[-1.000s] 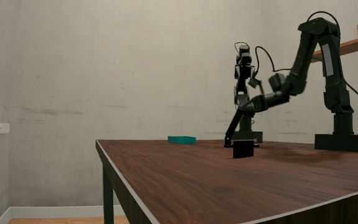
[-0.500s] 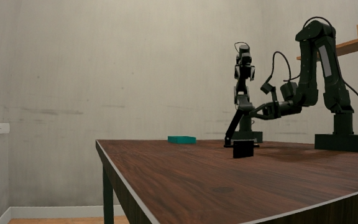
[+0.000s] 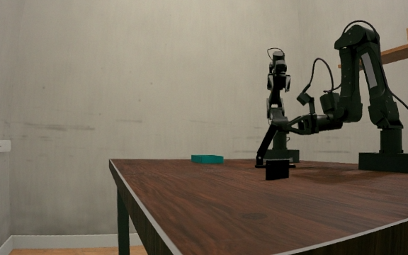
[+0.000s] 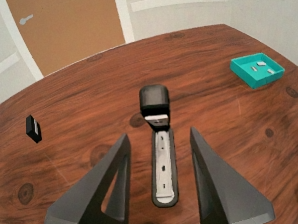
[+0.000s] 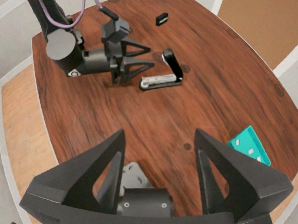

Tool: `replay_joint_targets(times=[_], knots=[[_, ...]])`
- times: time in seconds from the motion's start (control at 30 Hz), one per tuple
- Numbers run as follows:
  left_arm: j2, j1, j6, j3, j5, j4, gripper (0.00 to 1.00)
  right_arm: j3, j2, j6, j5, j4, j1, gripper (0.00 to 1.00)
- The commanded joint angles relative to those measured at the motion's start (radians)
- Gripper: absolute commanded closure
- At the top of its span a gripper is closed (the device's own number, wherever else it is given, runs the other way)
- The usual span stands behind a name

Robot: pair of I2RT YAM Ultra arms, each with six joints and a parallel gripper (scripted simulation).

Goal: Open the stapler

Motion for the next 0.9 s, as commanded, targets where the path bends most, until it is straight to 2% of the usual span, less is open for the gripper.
replay_joint_targets(times=[0.0,0.87], knots=[[0.021,0.032,0.033,-0.026,0.028,0.045,0.50,0.038,-0.002,0.008,0.002,0.006,0.003,0.43],[0.119,0.164,0.119,0.042,0.156,0.177,0.50,0.038,-0.002,0.008,0.002,0.006,0.003,0.43]])
